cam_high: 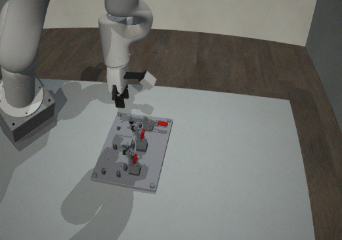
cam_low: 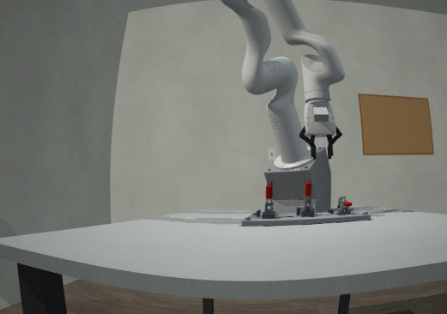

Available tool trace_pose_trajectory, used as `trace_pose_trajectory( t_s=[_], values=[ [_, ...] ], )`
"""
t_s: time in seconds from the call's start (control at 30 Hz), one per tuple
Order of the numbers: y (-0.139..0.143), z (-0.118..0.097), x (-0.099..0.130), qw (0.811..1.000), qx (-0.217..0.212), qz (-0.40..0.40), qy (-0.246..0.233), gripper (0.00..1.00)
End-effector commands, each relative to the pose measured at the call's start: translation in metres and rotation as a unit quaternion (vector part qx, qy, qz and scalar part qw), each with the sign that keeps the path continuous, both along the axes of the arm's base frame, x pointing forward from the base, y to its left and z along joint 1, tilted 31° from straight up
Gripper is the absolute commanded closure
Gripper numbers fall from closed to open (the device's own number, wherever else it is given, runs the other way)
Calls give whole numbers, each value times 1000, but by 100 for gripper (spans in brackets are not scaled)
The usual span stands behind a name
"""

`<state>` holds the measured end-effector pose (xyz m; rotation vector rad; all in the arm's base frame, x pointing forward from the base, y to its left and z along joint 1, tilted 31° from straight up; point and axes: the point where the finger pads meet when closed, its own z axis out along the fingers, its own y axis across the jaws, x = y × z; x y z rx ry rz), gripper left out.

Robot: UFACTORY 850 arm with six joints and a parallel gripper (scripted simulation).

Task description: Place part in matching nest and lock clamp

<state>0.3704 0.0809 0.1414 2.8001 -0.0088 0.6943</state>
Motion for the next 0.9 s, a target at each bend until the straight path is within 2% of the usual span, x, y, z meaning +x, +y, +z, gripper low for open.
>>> trace_pose_trajectory(
  t_s=[0.0, 0.5, 0.87],
  values=[
    [2, 12, -5, 1000, -8, -3, 6, 53],
    [-2, 18, 1, 1000, -8, -3, 6, 53],
    [-24, 43, 35, 1000, -8, -3, 6, 53]
  ],
)
